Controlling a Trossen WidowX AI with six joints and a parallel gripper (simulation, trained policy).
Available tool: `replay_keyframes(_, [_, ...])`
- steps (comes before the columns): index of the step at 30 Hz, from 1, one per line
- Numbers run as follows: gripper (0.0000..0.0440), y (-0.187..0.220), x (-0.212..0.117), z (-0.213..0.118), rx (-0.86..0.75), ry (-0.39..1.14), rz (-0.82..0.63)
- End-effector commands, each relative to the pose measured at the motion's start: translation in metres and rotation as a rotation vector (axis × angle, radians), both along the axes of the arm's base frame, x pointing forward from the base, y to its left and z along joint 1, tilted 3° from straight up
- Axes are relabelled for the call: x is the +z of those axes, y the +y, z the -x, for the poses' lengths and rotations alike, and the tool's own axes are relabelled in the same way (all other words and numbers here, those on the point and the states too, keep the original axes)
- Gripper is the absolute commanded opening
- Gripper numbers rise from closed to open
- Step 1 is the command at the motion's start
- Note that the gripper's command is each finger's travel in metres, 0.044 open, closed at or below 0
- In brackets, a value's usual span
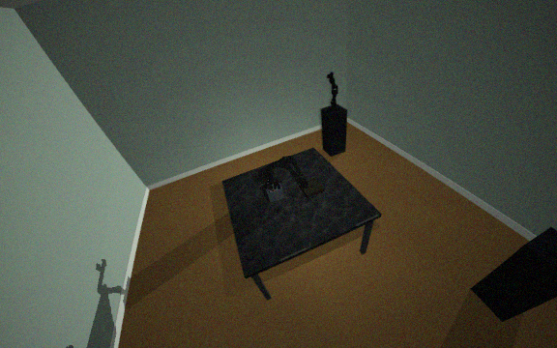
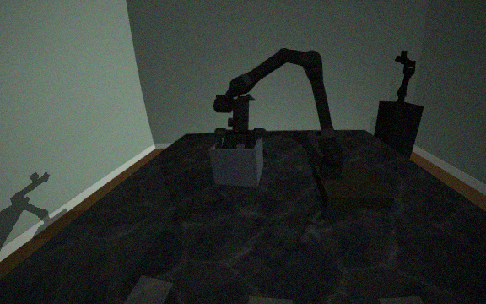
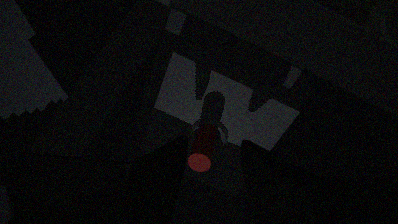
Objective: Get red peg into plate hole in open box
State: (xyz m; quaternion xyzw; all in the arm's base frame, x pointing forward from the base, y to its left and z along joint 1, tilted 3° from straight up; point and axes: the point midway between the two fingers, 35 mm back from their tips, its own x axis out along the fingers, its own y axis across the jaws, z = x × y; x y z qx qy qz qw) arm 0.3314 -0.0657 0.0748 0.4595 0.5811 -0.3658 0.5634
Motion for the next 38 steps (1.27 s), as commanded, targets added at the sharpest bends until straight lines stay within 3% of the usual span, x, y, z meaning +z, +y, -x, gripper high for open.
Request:
replay_keyframes(1, [0.0183, -0.002, 0.013, -0.009, -0.001, -0.035, -0.038])
replay_keyframes(21, [0.0243, -0.01, 0.079, -0.039, -0.007, -0.237, -0.216])
replay_keyframes(38, [0.0291, -0.031, 0.138, -0.062, 0.079, -0.44, -0.249])
